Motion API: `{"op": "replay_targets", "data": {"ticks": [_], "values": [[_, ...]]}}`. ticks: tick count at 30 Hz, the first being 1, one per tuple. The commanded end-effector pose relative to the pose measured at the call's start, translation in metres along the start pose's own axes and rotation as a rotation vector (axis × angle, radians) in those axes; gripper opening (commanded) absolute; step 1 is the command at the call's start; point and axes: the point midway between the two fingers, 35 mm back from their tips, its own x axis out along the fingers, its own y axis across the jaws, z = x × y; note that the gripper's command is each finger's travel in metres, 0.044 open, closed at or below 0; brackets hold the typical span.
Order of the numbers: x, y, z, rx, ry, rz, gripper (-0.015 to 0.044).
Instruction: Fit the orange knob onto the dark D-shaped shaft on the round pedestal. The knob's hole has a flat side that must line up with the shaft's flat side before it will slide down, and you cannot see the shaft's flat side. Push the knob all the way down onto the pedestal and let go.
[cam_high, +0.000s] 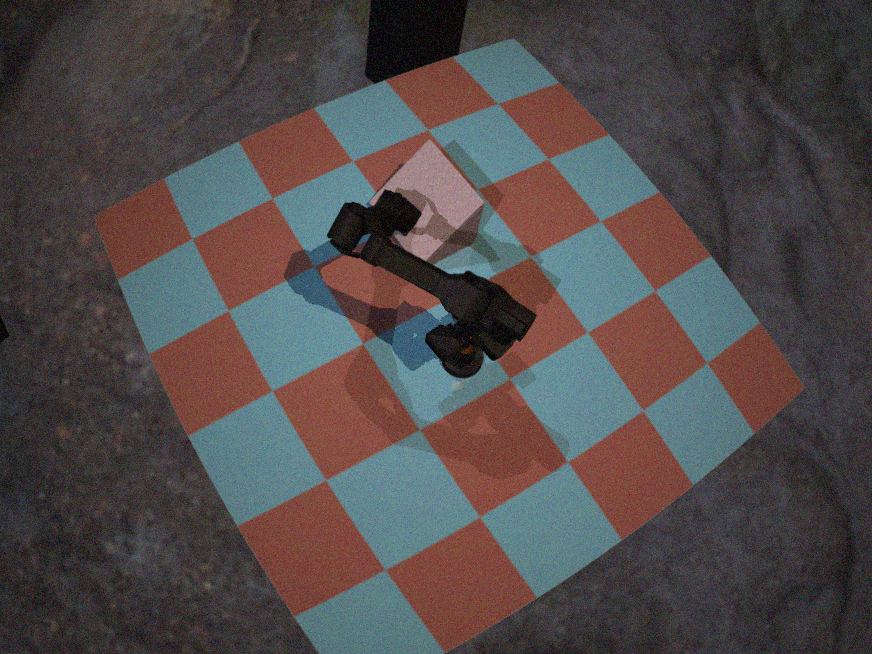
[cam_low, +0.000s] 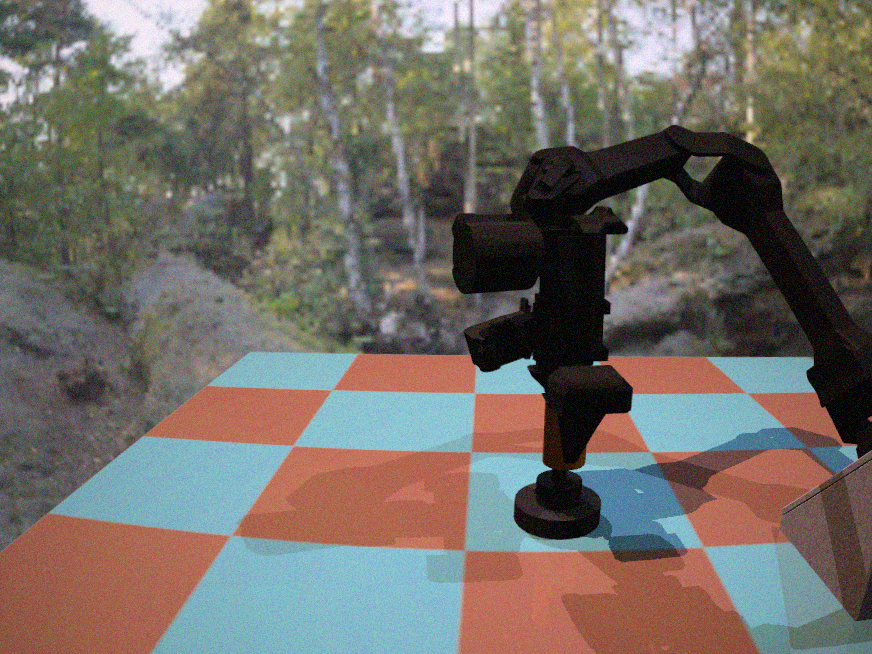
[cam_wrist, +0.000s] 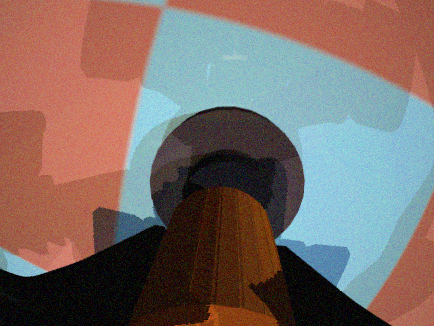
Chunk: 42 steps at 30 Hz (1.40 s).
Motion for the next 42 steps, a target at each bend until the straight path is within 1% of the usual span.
{"op": "replay_targets", "data": {"ticks": [1, 42], "values": [[-0.0015, 0.0011, -0.0011, -0.037, -0.006, 0.004, 0.0000], [-0.0020, -0.0020, 0.0009, -0.037, -0.006, 0.004, 0.0000]]}}
